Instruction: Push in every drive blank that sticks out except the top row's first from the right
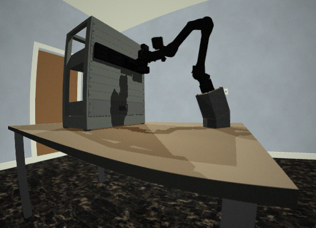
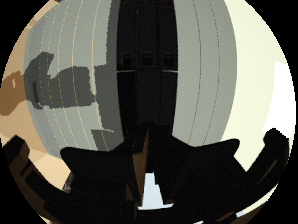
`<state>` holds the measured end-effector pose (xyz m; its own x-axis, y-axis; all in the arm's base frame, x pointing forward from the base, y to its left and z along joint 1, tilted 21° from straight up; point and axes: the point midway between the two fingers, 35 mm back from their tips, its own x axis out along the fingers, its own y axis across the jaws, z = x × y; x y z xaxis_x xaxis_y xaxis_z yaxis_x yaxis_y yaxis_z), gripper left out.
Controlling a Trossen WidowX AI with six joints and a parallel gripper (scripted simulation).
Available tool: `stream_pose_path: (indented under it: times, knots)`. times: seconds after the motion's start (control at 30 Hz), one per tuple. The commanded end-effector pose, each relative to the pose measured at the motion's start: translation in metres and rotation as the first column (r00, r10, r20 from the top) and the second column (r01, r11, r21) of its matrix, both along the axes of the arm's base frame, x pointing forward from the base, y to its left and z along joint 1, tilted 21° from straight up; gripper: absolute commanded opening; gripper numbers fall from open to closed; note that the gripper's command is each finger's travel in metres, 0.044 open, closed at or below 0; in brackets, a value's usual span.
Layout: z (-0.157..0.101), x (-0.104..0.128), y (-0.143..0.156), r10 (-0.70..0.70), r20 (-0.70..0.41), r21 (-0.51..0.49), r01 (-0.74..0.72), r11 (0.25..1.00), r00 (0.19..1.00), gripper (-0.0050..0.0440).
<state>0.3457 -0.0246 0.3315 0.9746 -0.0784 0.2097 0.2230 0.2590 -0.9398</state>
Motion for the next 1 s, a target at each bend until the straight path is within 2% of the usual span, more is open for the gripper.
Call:
stream_pose_path:
  times: [0.0, 0.97]
  knots:
    - [0.0120, 0.0001, 0.0009, 0.002, 0.023, 0.000, -0.002, 1.000, 1.000, 0.0000]
    - [0.0142, 0.0098, -0.0007, 0.002, 0.023, 0.000, -0.002, 1.000, 1.000, 0.0000]
